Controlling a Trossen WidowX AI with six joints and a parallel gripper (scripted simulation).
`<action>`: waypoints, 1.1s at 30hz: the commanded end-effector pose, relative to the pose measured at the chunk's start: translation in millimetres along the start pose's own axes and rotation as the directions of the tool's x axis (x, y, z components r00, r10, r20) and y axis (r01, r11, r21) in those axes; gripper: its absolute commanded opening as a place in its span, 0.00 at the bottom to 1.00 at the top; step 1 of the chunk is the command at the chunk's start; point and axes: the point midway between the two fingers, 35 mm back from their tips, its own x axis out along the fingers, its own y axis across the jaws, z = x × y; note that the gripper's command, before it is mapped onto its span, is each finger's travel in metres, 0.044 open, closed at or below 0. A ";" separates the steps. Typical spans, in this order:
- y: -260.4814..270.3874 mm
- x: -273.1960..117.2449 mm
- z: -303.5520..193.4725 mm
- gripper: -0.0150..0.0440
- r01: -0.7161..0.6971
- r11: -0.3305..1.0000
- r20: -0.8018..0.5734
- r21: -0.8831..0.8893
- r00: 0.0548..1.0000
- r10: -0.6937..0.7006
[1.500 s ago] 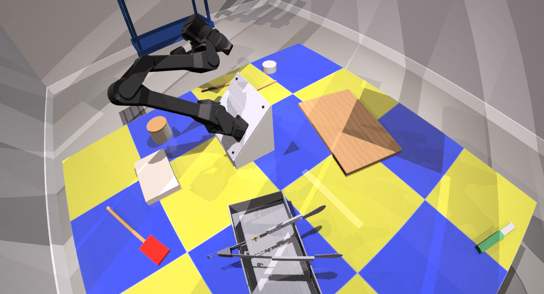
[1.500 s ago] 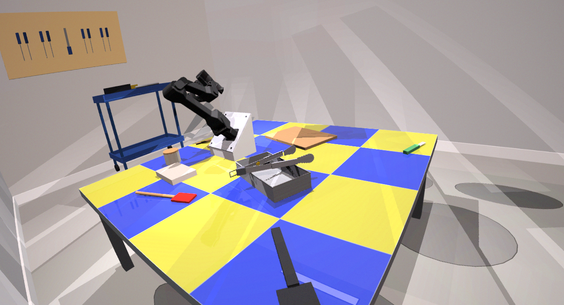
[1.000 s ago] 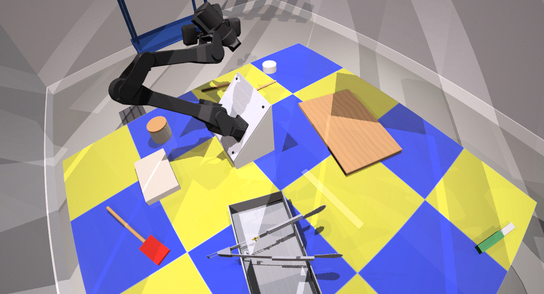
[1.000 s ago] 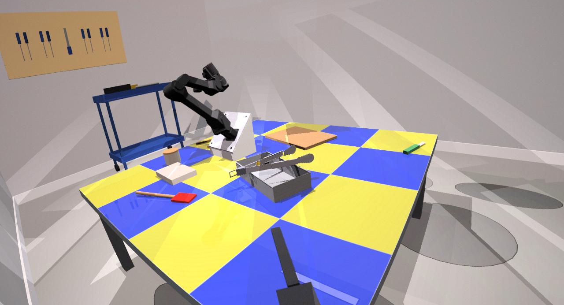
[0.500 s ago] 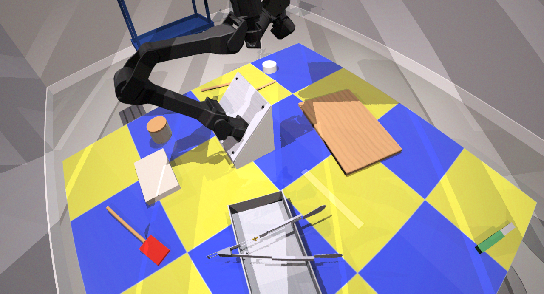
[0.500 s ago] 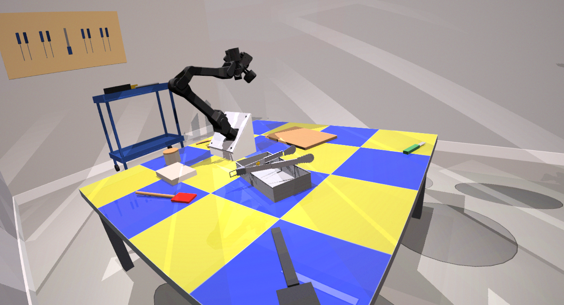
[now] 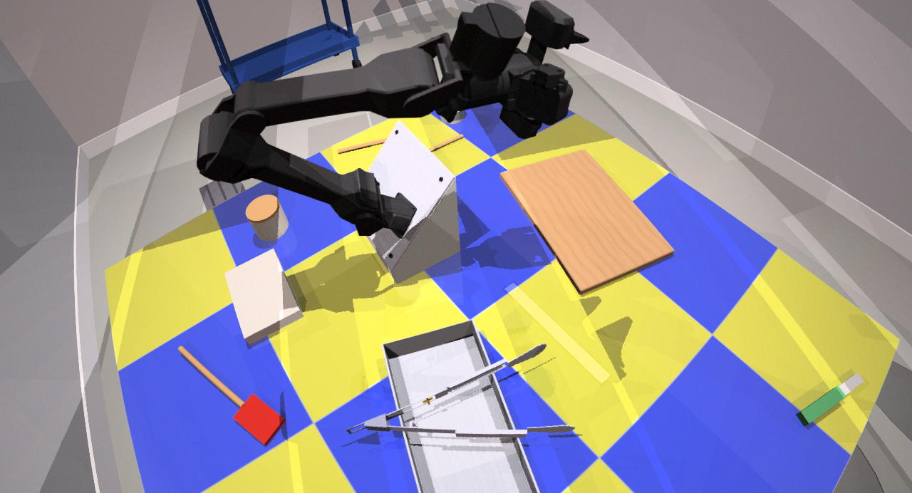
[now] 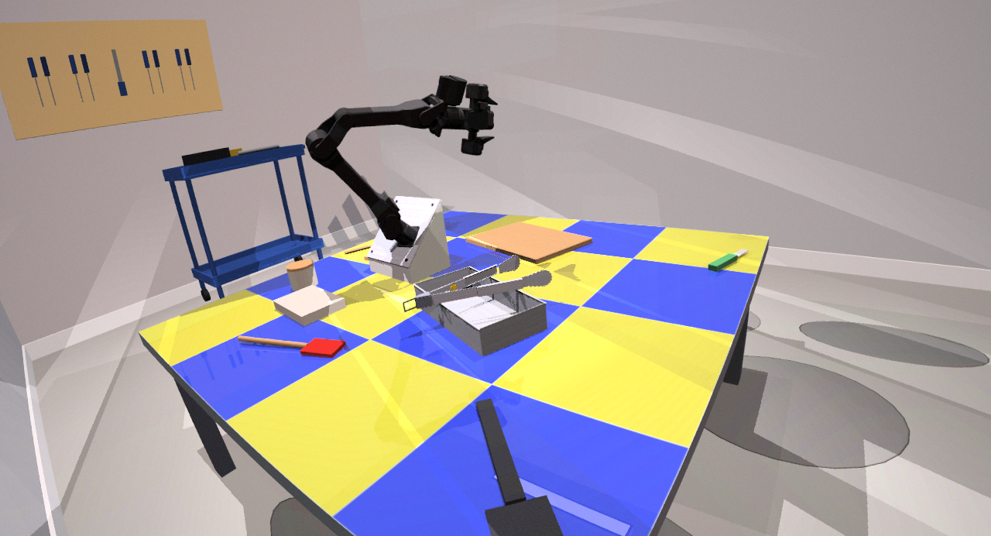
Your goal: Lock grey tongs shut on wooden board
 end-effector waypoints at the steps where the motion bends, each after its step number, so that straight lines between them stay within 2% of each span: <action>1: -23.2 -16.4 62.3 1.00 0.087 0.966 0.165 0.244 0.978 -0.130; 8: -76.8 -68.1 151.4 1.00 0.107 0.788 0.352 0.607 0.852 -0.387; 13: -128.2 -124.2 199.5 1.00 0.033 0.566 0.397 0.823 0.680 -0.617; 19: -190.4 -205.5 231.7 1.00 -0.144 0.299 0.332 0.943 0.425 -0.842; 25: -244.5 -293.7 239.0 1.00 -0.346 0.114 0.178 0.931 0.157 -0.971; 27: -250.0 -303.8 238.6 1.00 -0.368 0.101 0.157 0.925 0.128 -0.979; 33: -250.1 -303.7 237.8 1.00 -0.367 0.100 0.157 0.925 0.128 -0.979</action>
